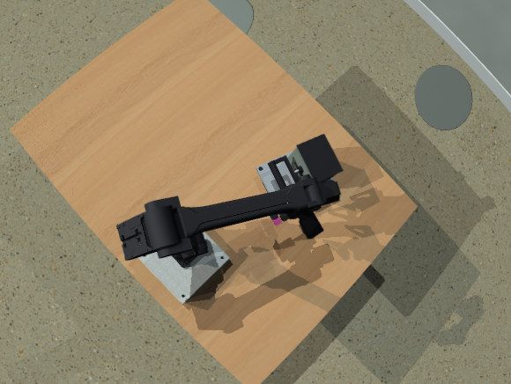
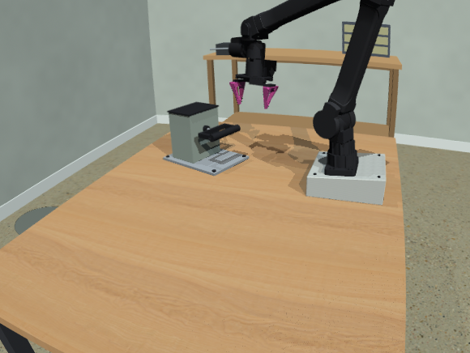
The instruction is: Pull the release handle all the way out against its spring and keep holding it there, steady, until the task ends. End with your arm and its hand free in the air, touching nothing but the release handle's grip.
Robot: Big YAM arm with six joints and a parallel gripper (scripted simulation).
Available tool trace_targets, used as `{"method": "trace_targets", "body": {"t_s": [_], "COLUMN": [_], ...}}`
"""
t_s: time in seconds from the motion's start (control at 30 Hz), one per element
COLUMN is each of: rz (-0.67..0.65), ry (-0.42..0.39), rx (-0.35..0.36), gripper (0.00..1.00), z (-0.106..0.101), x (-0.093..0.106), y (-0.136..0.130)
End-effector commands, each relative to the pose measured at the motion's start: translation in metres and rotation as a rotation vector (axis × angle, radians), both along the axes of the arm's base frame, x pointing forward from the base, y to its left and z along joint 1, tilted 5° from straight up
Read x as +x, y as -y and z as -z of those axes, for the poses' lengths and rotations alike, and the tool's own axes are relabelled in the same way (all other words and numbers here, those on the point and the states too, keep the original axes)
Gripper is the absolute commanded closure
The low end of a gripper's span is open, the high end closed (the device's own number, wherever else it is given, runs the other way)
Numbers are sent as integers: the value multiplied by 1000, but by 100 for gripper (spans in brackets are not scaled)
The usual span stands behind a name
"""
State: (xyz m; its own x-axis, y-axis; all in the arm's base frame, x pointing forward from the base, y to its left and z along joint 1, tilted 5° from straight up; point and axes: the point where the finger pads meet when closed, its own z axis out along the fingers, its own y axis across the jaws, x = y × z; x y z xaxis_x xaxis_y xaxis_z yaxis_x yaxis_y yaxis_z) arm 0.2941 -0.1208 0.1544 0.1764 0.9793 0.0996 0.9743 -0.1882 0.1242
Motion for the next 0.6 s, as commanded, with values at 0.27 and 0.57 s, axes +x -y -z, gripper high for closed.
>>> {"method": "trace_targets", "body": {"t_s": [0.27, 0.57], "rz": [102, 137], "ry": [2, -2], "rx": [-77, -99], "gripper": [0, 0], "z": [-20, -20], "x": [73, 91], "y": [-46, -70]}}
